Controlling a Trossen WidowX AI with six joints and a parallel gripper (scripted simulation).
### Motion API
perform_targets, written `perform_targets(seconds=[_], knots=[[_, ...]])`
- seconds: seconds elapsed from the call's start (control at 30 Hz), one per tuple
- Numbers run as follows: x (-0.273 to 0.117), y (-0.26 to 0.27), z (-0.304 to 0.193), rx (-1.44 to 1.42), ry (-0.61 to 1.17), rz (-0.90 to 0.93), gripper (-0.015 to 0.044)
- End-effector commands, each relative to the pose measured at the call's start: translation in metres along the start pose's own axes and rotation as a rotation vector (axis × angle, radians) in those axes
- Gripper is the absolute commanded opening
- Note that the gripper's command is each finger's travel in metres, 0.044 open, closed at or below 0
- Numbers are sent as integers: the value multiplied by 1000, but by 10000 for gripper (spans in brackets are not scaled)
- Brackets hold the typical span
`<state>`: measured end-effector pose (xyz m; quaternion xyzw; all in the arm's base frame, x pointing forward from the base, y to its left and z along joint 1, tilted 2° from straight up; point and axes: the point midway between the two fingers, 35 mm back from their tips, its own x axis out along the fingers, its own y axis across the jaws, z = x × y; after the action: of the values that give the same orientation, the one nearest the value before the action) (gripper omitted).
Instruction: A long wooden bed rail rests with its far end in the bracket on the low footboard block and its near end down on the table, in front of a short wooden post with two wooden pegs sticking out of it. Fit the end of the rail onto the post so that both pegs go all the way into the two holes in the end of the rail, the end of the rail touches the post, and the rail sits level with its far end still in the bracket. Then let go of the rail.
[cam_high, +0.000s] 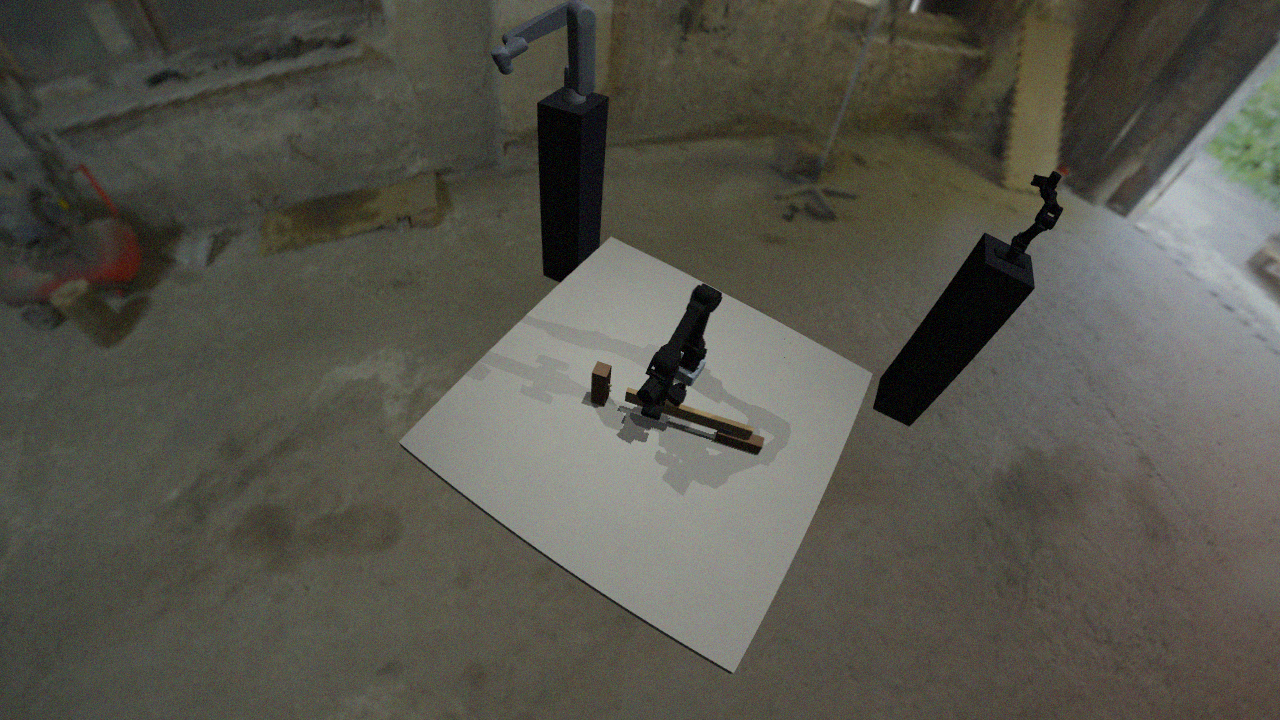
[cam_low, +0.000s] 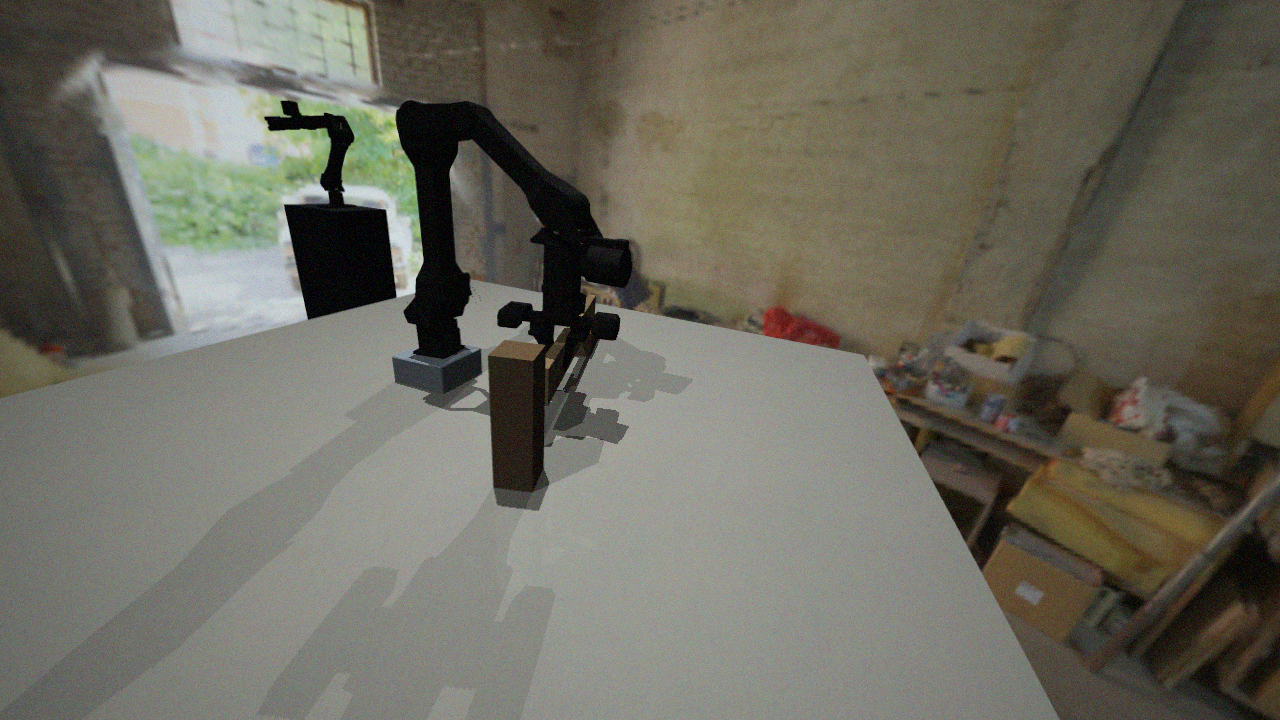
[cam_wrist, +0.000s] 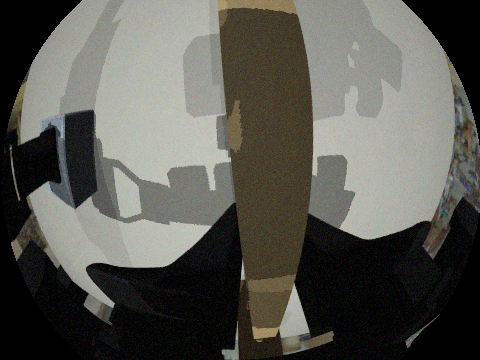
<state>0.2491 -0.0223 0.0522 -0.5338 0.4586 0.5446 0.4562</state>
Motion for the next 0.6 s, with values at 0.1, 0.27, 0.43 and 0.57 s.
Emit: perform_targets(seconds=[0.1,0.27,0.43,0.57], knots=[[-1,1,0,1,-1,-2,0],[-3,1,0,1,-1,-2,0],[-3,2,0,1,-1,-2,0],[-2,2,0,1,-1,-2,0]])
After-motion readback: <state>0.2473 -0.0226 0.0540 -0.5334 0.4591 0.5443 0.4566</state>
